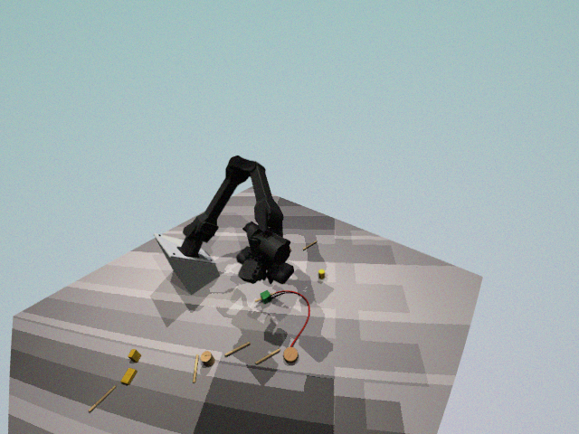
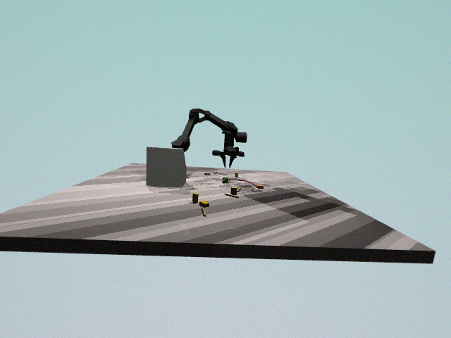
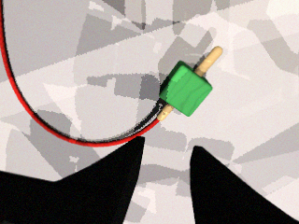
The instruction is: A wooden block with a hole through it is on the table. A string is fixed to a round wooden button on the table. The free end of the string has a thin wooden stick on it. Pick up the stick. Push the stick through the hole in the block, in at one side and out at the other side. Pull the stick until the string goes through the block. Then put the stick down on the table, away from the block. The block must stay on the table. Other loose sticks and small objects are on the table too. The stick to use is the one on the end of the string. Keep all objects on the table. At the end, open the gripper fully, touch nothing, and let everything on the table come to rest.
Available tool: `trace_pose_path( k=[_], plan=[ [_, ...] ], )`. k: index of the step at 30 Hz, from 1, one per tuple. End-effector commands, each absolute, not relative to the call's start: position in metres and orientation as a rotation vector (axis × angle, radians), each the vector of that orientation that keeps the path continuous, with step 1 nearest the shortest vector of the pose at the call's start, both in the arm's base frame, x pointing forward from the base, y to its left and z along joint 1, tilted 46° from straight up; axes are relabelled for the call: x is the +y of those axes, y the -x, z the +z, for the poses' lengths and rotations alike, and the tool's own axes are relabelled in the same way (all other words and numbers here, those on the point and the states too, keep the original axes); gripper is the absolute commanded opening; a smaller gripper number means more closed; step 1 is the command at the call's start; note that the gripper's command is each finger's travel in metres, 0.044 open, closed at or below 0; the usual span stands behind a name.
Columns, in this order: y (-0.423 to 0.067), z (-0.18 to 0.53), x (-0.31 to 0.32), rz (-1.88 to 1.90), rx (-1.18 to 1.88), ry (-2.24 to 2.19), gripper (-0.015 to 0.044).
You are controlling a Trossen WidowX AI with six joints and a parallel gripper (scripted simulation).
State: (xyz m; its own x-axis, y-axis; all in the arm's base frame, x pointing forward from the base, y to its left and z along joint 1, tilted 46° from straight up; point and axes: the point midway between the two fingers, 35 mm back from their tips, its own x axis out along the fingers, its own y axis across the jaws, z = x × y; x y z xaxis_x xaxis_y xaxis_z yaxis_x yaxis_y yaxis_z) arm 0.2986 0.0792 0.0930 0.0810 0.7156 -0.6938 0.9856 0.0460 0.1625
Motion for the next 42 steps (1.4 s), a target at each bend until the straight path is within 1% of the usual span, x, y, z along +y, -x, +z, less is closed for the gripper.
trace_pose_path(
  k=[1, 9, 18, 35, 42],
  plan=[
    [-0.296, 0.086, 0.072, -0.105, 1.652, -1.365, 0.0123],
    [-0.291, 0.077, 0.064, 0.461, 1.473, -0.799, 0.0123],
    [-0.287, 0.071, 0.058, 0.783, 1.286, -0.413, 0.0123],
    [-0.28, 0.061, 0.05, 1.27, 0.802, 0.324, 0.0123],
    [-0.28, 0.061, 0.049, 1.282, 0.785, 0.347, 0.0123]
  ],
)
